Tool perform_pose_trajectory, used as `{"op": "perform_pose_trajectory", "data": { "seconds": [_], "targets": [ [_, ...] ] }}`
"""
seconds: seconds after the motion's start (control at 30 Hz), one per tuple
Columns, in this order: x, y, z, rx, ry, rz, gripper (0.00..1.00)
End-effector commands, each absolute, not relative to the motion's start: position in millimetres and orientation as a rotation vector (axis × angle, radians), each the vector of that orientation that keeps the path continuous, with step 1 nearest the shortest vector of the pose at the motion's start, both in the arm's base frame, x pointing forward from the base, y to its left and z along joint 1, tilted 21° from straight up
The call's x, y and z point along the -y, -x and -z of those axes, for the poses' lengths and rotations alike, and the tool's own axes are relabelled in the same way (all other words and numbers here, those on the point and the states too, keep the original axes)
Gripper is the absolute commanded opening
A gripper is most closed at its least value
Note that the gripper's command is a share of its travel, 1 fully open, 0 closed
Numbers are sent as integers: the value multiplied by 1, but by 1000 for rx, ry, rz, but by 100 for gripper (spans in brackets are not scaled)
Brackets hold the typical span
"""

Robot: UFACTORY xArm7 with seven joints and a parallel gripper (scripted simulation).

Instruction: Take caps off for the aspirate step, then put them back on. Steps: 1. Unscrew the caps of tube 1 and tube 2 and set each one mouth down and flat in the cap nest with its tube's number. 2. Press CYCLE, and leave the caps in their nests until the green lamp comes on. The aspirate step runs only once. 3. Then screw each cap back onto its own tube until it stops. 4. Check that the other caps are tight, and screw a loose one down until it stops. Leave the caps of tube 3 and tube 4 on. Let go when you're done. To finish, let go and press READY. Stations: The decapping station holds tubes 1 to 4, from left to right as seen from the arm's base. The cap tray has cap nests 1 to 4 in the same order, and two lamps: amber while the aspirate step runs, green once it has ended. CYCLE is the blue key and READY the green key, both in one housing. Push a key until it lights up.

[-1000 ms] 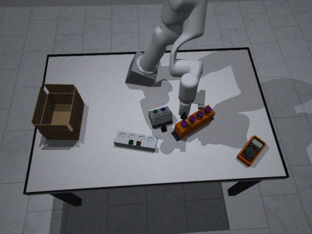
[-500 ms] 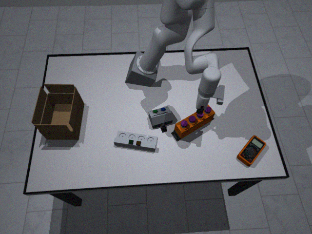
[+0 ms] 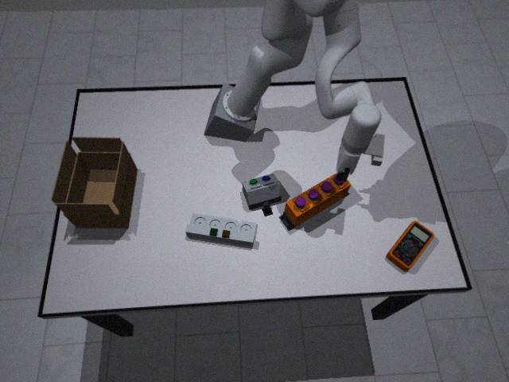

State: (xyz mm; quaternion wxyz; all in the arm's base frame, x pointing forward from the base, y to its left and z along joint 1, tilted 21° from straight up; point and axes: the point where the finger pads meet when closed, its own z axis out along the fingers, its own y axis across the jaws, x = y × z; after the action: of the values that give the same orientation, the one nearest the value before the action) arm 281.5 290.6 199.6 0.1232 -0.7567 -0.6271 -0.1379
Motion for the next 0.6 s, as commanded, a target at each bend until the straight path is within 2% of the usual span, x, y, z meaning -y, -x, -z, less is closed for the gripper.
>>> {"op": "perform_pose_trajectory", "data": {
  "seconds": [0.0,0.57],
  "targets": [
    [-294,-283,-196,1829,2208,408,46],
    [-305,-284,-169,1829,2208,408,46]
  ]
}}
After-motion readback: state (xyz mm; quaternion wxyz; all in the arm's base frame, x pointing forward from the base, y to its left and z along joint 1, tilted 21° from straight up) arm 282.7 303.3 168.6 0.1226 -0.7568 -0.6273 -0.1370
